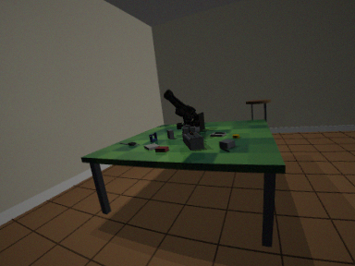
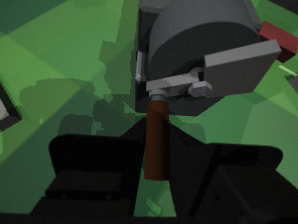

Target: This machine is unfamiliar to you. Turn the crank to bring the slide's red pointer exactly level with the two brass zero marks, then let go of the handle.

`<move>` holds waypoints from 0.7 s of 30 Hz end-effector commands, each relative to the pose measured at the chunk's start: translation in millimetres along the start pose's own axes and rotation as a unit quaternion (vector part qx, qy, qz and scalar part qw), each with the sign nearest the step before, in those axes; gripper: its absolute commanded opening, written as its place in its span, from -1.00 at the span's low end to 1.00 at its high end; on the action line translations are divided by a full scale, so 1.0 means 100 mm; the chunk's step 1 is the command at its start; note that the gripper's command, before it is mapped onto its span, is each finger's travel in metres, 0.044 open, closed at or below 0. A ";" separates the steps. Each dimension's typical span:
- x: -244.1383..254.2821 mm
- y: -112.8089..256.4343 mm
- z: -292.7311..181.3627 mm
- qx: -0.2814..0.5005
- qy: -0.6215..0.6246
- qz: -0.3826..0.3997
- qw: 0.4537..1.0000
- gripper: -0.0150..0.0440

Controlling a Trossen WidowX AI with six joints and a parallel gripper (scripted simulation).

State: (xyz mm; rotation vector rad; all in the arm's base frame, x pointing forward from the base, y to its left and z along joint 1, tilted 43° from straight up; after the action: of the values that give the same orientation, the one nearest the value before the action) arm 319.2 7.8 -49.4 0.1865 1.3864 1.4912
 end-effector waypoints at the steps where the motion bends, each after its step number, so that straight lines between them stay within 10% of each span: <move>1: 0.05 0.06 0.05 -0.004 0.004 0.005 1.000 -0.49; 21: 0.01 0.25 0.24 -0.005 0.003 0.006 1.000 -0.49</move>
State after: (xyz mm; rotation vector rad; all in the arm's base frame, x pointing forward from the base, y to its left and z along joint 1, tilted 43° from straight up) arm 320.4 25.9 -29.8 0.1936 1.3947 1.5020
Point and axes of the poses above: the point midway between the two fingers, 35 mm back from their tips, its own y axis back along the fingers, its own x axis across the jaws, z = x × y, the point moved 4 cm from there along y, back along the fingers, and after that the axes turned 10 degrees about -y, right-handed, at the moved point
